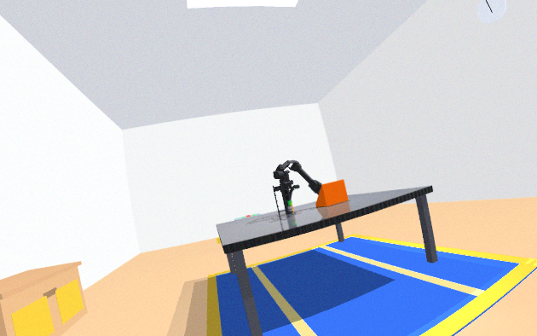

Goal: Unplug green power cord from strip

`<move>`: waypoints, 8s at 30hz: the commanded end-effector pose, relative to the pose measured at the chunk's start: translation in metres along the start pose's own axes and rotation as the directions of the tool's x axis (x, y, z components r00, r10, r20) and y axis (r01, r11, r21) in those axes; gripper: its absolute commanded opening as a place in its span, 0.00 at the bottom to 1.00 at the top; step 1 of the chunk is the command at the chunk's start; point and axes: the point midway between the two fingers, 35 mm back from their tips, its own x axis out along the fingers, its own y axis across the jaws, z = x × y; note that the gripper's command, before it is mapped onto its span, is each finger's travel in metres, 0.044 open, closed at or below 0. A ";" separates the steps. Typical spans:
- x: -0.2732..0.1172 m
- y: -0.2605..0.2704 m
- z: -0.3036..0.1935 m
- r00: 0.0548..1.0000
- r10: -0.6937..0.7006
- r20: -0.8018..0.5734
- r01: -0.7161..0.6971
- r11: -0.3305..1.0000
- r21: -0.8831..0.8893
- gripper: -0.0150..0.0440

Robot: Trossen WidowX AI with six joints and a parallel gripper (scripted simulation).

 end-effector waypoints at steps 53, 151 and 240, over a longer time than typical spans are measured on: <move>0.025 0.015 -0.045 0.995 0.088 -0.049 -0.089 0.995 -0.036 0.53; 0.014 0.014 -0.037 0.995 0.088 -0.049 -0.090 0.995 -0.036 0.53; 0.016 0.016 0.055 0.995 0.088 -0.044 -0.089 0.995 -0.035 1.00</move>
